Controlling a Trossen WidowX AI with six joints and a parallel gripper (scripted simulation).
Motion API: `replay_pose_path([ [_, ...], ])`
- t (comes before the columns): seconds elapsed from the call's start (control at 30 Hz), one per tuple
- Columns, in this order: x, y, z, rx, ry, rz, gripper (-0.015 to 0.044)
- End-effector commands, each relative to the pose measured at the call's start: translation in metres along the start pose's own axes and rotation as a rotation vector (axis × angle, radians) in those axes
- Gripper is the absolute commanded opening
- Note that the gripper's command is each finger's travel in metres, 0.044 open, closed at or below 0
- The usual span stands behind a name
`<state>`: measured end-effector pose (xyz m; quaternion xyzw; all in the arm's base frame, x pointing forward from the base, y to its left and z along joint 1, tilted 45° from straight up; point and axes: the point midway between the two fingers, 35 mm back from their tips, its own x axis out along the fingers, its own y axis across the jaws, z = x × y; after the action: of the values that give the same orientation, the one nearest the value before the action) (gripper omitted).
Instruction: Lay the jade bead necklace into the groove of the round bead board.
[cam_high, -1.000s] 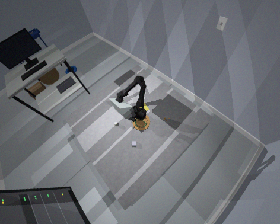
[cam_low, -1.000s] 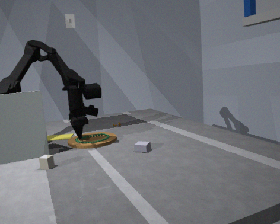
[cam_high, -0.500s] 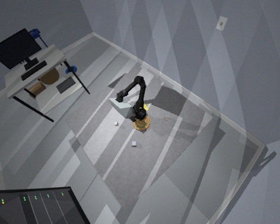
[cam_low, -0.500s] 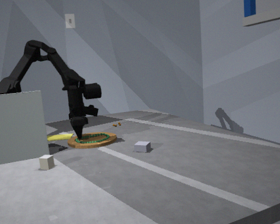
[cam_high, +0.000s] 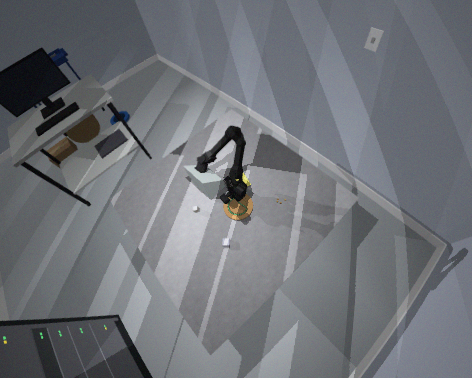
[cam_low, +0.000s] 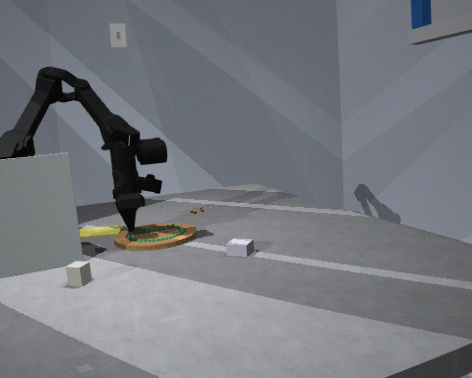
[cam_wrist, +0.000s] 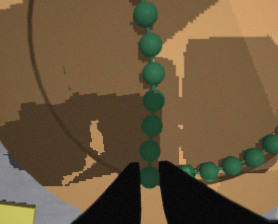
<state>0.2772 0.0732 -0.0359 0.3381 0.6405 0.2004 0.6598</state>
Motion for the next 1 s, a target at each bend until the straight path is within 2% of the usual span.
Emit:
replay_pose_path([
  [0.0,0.0004,0.0027,-0.0051,0.010,0.004,0.003,0.0000],
  [0.5,0.0079,0.0027,-0.0052,0.010,0.004,0.004,0.0000],
  [0.97,0.0035,0.0029,-0.0035,0.004,0.000,0.002,0.0368],
])
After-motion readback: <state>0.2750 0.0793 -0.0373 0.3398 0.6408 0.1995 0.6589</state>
